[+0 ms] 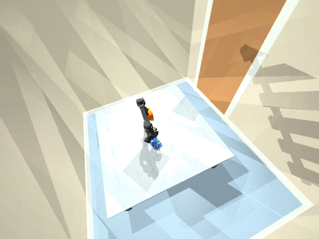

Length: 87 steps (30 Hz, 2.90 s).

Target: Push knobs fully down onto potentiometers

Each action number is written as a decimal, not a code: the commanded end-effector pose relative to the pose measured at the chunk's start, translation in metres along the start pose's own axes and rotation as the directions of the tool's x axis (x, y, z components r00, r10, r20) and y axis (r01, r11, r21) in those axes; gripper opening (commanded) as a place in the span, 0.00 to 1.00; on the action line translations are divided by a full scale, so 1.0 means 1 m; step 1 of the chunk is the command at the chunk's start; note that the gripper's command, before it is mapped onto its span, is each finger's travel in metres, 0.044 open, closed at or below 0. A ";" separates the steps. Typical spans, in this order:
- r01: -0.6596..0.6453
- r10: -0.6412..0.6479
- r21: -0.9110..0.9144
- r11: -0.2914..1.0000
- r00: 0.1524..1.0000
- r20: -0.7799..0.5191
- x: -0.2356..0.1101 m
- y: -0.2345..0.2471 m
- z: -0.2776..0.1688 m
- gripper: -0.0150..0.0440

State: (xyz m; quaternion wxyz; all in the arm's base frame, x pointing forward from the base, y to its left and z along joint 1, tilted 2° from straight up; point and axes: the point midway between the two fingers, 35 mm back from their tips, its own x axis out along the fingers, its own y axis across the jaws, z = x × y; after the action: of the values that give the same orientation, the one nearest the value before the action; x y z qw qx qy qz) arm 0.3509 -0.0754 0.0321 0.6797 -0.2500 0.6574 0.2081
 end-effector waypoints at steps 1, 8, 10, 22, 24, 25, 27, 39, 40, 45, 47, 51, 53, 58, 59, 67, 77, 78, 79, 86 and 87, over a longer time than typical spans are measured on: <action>-0.004 0.004 -0.002 1.000 1.000 -0.007 0.015 -0.002 0.001 0.25; -0.004 0.004 -0.002 1.000 1.000 -0.007 0.019 -0.002 0.001 0.25; -0.004 0.004 -0.002 1.000 1.000 -0.007 0.020 -0.002 0.001 0.25; -0.004 0.004 -0.002 1.000 1.000 -0.007 0.023 -0.002 0.001 0.25; -0.004 0.004 -0.002 1.000 1.000 -0.007 0.025 -0.002 0.001 0.25; -0.004 0.004 -0.002 1.000 1.000 -0.007 0.025 -0.002 0.001 0.25; -0.004 0.004 -0.002 1.000 1.000 -0.007 0.025 -0.002 0.001 0.25; -0.004 0.004 -0.002 1.000 1.000 -0.007 0.028 -0.002 0.000 0.25; -0.004 0.004 -0.002 1.000 1.000 -0.007 0.028 -0.002 0.000 0.25; -0.004 0.004 -0.002 1.000 1.000 -0.007 0.028 -0.002 0.000 0.25; -0.004 0.004 -0.002 1.000 1.000 -0.007 0.028 -0.002 0.000 0.25; -0.004 0.004 -0.002 1.000 1.000 -0.007 0.028 -0.002 0.000 0.25; -0.004 0.004 -0.002 1.000 1.000 -0.007 0.028 -0.002 0.000 0.25; -0.004 0.004 -0.002 1.000 1.000 -0.007 0.028 -0.002 0.000 0.25; -0.004 0.004 -0.002 1.000 1.000 -0.007 0.028 -0.002 0.000 0.25; -0.004 0.004 -0.002 1.000 1.000 -0.007 0.029 -0.002 0.000 0.25; -0.004 0.004 -0.002 1.000 1.000 -0.007 0.029 -0.002 0.000 0.25; -0.004 0.004 -0.002 1.000 1.000 -0.007 0.029 -0.002 0.000 0.25; -0.004 0.004 -0.002 1.000 1.000 -0.007 0.029 -0.002 0.000 0.25; -0.004 0.004 -0.002 1.000 1.000 -0.007 0.030 -0.002 0.000 0.25; -0.004 0.004 -0.002 1.000 1.000 -0.007 0.030 -0.002 0.000 0.25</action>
State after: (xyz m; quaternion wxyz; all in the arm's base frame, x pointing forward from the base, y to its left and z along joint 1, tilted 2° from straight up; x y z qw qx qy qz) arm 0.3514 -0.0761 0.0161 0.6796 -0.2500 0.6576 0.2081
